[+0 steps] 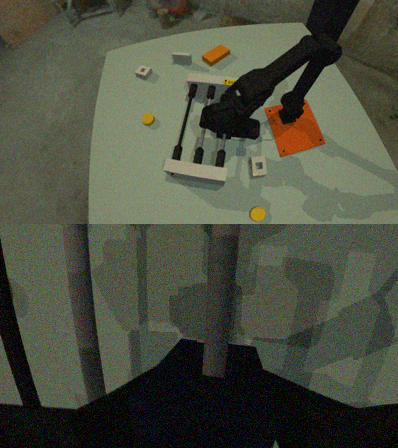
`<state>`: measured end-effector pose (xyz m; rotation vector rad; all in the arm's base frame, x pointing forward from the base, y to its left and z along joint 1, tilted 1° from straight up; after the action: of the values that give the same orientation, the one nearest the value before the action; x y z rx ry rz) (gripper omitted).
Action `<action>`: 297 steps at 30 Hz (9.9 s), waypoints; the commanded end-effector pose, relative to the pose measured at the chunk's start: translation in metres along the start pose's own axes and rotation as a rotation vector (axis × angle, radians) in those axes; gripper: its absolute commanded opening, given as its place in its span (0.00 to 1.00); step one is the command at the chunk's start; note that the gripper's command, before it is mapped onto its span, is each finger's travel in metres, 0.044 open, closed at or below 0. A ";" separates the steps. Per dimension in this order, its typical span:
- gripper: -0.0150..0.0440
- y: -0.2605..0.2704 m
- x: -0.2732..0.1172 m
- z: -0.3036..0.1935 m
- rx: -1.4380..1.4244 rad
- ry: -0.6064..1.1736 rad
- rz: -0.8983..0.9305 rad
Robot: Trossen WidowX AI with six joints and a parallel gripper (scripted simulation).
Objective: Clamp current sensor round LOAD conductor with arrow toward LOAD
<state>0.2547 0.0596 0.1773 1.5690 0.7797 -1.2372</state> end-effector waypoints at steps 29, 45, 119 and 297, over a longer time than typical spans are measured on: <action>0.54 0.000 0.000 0.000 0.000 0.000 0.000; 0.25 0.000 -0.001 0.000 -0.001 -0.002 -0.004; 0.68 0.000 0.000 0.000 -0.001 0.000 -0.001; 1.00 -0.057 -0.125 0.091 -0.970 0.164 0.314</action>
<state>0.1764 0.0195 0.2874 1.2413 0.9887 -0.7416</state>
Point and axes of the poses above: the point midway between the two fingers, 35 mm back from their tips, its own x axis out along the fingers, its own y axis across the jaws, z = x × y, the point moved 8 cm from there along -x, back along the fingers, and after that the axes turned 3 degrees about x, right-handed, at the moved point
